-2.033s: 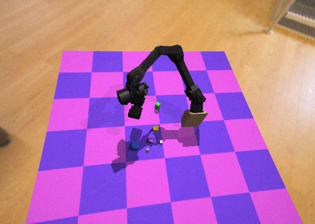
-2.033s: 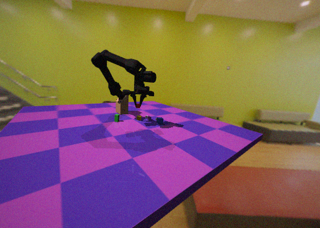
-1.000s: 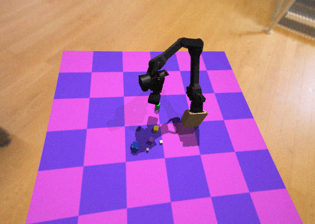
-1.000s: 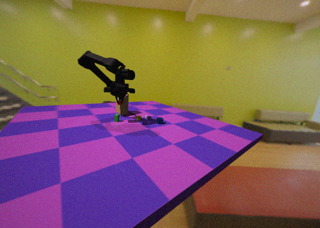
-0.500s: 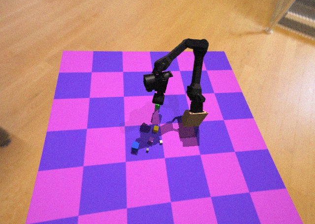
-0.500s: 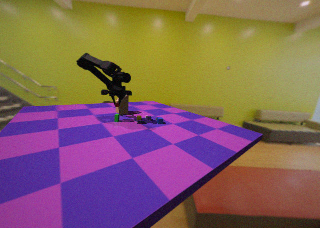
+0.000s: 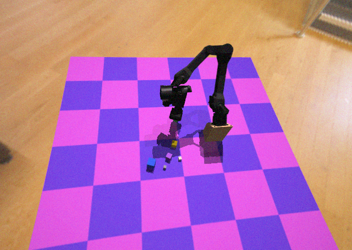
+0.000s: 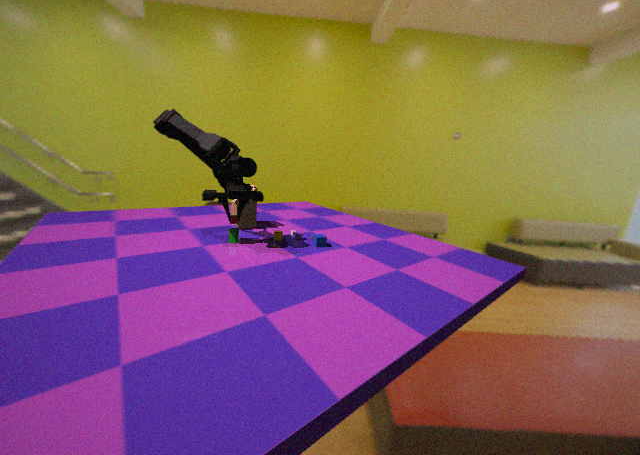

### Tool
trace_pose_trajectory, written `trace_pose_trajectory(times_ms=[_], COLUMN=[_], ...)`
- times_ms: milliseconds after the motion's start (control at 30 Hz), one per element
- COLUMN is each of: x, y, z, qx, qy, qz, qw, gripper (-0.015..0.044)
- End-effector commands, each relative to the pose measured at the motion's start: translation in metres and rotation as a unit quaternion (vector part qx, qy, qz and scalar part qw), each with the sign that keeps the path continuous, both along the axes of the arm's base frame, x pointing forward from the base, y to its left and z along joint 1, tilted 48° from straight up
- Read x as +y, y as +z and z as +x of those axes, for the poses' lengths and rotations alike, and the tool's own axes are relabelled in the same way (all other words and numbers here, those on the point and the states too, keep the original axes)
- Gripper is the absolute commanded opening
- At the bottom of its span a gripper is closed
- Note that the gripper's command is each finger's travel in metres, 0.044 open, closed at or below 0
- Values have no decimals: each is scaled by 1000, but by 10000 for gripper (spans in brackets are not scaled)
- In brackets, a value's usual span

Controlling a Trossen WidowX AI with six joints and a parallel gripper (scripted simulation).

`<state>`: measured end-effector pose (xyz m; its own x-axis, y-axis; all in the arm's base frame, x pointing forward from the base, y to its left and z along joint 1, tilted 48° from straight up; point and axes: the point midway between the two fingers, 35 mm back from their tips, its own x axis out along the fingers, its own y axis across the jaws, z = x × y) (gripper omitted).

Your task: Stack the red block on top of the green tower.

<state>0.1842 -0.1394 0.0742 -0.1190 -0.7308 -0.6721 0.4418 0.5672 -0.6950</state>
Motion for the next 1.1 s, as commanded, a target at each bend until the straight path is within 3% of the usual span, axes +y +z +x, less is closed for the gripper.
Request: trace_pose_trajectory(times_ms=[0, 1067], x=[-11, -16], y=[-12, -16], z=[-5, -6], qx=[6, 6], qy=[1, 1], qz=[-2, -2], qw=[1000, 1000], gripper=[0, 0])
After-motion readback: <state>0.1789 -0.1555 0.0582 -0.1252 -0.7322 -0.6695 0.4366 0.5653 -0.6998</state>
